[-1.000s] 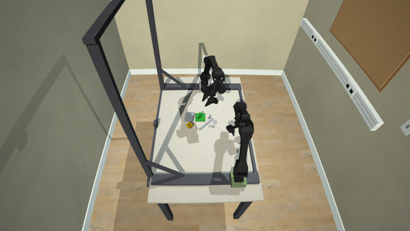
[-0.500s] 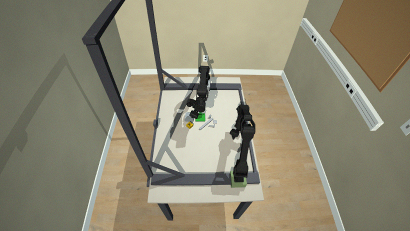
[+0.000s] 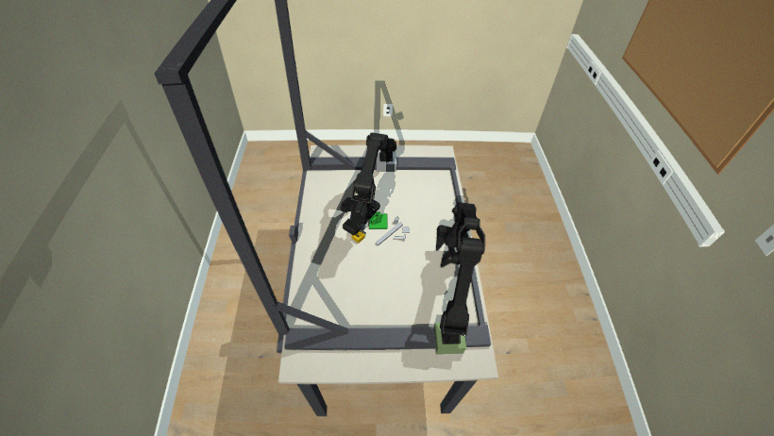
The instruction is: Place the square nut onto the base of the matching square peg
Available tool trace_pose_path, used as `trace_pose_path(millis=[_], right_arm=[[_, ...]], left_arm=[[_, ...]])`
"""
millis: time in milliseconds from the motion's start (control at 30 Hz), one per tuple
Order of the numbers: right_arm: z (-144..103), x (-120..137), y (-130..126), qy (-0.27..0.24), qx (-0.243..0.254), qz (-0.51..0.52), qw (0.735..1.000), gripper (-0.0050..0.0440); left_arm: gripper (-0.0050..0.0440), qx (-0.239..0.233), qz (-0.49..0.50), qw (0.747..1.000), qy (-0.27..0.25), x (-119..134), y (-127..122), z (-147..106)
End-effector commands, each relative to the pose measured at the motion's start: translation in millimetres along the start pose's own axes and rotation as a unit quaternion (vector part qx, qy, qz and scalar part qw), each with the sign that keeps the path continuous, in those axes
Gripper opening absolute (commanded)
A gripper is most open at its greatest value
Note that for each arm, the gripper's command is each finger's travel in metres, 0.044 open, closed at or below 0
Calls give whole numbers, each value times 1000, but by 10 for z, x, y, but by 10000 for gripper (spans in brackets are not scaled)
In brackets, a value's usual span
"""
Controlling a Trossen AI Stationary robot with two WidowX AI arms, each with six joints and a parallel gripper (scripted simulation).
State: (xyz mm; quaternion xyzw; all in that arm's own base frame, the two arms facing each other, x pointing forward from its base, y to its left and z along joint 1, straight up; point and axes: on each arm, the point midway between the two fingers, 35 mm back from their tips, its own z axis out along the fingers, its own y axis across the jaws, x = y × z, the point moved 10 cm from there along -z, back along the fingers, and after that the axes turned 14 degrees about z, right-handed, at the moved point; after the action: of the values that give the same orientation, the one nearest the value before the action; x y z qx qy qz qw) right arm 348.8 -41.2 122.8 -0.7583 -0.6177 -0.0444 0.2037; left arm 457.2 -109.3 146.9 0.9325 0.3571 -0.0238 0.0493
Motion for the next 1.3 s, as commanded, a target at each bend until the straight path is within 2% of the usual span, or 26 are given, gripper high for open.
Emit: trace_pose_path(millis=[0,167,267,533,733,800,1033,1267], right_arm=[[-54,-27,-33,36,-15,-91,995,440],[-20,-76,-47,76,-31,-204,975,440],[-12,-88,-52,86,-36,-231,968,440],[32,-169,-79,141,-93,-412,895,440],[57,-223,-103,165,-145,-522,824,440],[57,-223,-103,165,-145,-522,824,440],[84,-295,-137,174,-228,-647,707,440],[101,-359,-169,158,-305,-732,588,440]], left_arm=[[300,2,29,999,27,-42,110,-18],[300,16,53,998,40,-88,174,76],[300,19,57,997,42,-97,182,92],[300,27,67,996,49,-114,209,140],[300,24,66,996,50,-115,206,112],[300,24,66,996,50,-115,206,112],[300,25,66,996,49,-117,201,122],[300,25,66,996,48,-125,192,107]])
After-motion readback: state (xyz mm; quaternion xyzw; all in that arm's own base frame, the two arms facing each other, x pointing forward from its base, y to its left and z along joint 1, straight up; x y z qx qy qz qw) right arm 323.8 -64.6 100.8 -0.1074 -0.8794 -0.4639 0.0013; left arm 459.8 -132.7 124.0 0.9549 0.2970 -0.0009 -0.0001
